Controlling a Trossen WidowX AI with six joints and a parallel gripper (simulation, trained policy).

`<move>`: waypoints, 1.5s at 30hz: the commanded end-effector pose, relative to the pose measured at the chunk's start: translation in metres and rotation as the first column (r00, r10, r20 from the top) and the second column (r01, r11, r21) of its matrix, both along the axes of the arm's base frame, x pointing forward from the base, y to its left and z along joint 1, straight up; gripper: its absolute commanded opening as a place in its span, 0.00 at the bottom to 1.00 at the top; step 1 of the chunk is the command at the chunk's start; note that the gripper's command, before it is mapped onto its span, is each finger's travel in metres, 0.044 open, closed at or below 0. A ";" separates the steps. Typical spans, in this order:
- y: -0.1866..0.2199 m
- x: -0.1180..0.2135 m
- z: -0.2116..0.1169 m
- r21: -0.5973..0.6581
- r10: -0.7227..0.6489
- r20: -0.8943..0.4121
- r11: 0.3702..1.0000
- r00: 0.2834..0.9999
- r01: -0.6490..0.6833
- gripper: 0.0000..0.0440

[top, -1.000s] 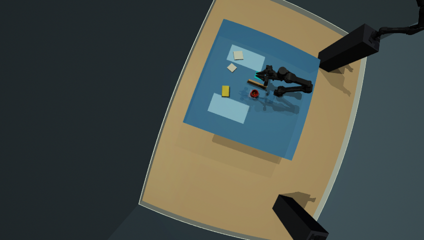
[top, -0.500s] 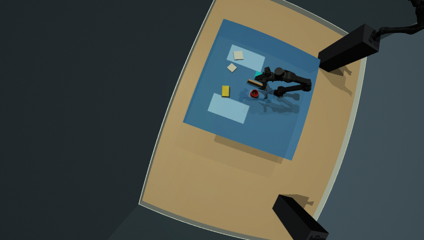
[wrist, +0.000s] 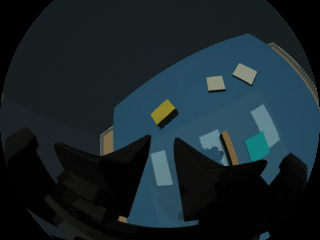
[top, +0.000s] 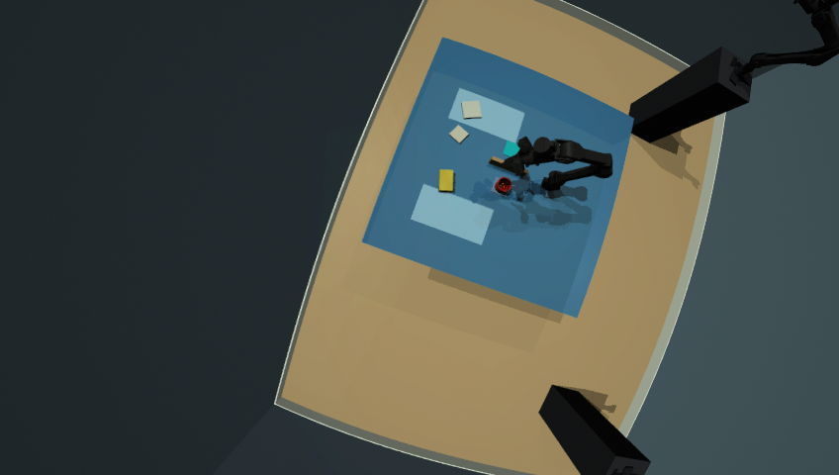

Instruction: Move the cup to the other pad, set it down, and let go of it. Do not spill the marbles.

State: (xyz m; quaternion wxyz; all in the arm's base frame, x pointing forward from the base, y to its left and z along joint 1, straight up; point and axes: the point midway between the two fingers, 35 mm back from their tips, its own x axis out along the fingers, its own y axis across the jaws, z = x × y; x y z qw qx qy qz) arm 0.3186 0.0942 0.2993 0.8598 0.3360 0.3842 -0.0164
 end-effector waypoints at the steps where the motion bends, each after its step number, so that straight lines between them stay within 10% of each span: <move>1: 0.004 -0.002 -0.005 0.018 -0.010 -0.052 1.000 0.999 0.011 0.27; 45: 0.005 -0.054 -0.102 -0.210 -0.246 -0.661 0.968 0.709 0.139 0.35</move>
